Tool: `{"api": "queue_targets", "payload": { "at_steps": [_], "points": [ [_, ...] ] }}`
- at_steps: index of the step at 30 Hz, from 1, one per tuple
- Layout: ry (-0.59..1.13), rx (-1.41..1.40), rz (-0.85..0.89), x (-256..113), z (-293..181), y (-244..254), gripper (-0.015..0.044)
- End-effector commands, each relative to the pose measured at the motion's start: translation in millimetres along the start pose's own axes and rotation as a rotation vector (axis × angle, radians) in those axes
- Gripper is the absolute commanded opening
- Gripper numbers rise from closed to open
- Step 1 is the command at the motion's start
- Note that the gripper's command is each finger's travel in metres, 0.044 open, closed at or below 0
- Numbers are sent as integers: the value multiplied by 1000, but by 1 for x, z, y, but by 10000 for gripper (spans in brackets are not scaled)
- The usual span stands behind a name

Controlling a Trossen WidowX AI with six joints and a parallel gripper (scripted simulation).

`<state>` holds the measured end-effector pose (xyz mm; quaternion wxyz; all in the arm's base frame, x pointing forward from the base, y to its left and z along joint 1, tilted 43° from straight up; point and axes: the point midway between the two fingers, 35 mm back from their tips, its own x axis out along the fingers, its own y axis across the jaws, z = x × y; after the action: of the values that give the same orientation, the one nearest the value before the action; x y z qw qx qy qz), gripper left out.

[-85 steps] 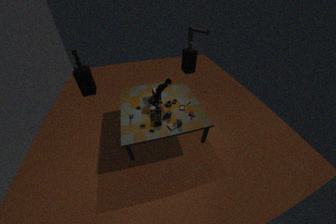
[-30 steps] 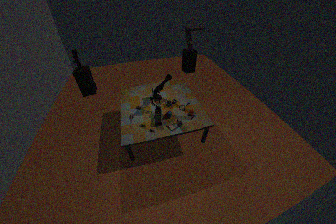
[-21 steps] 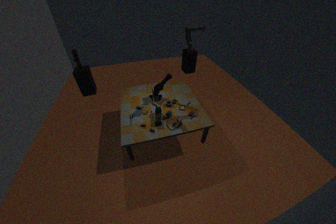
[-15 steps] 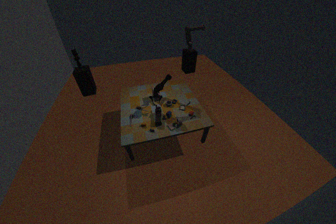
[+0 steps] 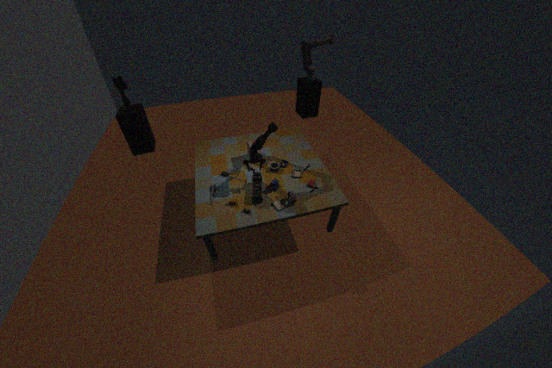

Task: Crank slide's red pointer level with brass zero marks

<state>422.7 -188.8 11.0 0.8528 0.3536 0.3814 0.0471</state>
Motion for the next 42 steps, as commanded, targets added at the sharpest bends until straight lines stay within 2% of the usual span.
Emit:
{"api": "queue_targets", "payload": {
  "at_steps": [1, 5, 13, 32, 39, 42],
  "points": [
    [14, -16, 18, 14, 10, 4, 440],
    [16, -19, 20, 21, 9, 5, 440],
    [15, -18, 22, 60, -27, 7, 440],
    [15, -18, 22, 59, -26, 7, 440],
    [14, -22, 24, 21, 9, 5, 440],
    [14, -22, 24, 16, 12, 5, 440]
  ]
}}
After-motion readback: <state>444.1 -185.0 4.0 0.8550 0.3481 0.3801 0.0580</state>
